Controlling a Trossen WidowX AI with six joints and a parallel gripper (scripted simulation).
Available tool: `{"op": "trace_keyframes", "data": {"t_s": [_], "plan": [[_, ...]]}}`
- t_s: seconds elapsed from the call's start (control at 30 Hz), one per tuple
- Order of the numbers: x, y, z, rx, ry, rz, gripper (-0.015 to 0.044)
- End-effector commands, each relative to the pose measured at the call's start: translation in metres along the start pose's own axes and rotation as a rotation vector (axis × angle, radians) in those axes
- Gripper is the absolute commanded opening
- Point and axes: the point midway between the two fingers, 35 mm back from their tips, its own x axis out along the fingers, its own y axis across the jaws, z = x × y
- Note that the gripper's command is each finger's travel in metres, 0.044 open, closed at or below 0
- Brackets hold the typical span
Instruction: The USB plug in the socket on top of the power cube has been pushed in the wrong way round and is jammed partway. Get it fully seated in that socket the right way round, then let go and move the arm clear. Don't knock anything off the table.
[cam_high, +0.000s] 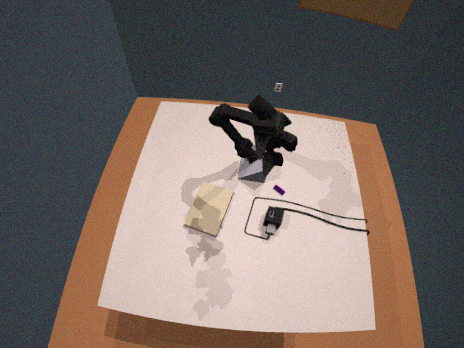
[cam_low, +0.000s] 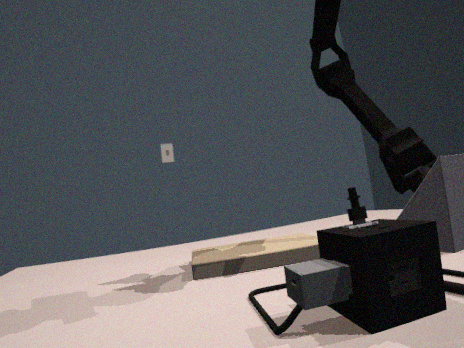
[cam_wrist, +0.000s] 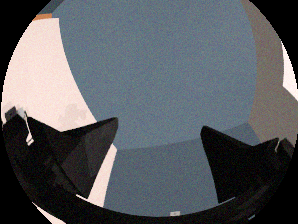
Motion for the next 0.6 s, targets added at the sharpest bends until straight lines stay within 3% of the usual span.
{"op": "trace_keyframes", "data": {"t_s": [0.0, 0.3, 0.57], "plan": [[0.001, 0.001, 0.001, 0.009, -0.002, 0.001, 0.0426], [0.029, 0.058, 0.046, 0.449, -0.084, 0.133, 0.0440], [0.045, 0.121, 0.070, 0.824, -0.049, 0.332, 0.0440]]}}
